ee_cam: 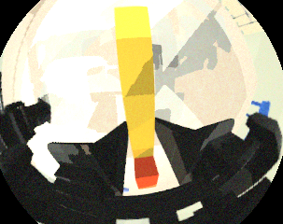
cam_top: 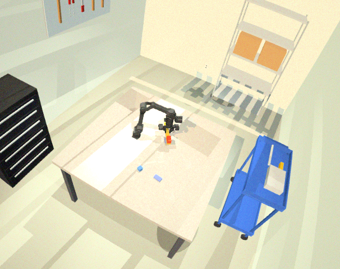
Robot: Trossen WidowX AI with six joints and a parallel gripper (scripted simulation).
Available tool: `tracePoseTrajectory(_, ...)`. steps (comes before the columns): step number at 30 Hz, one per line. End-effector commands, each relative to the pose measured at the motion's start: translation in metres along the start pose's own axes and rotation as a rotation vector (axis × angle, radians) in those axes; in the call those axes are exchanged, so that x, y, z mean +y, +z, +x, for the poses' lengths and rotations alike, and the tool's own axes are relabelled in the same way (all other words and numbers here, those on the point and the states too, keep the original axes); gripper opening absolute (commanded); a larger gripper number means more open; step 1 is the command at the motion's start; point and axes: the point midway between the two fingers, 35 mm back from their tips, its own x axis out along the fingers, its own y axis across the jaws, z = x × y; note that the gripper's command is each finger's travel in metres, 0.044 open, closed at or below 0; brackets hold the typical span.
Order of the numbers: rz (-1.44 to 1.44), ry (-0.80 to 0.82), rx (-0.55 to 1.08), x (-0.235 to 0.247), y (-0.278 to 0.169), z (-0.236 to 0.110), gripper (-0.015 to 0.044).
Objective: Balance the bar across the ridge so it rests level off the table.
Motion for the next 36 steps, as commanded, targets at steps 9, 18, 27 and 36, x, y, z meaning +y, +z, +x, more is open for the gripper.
tracePoseTrajectory(9,0.003,0.001,-0.003,-0.0004,0.0004,0.0018,0.0000)
tracePoseTrajectory(18,0.003,0.001,-0.003,-0.0004,0.0003,0.0027,0.0000)
tracePoseTrajectory(27,0.003,0.001,-0.003,-0.0004,0.0003,0.0033,0.0000)
tracePoseTrajectory(36,0.003,0.001,-0.003,-0.0004,0.0002,0.0041,0.0000)
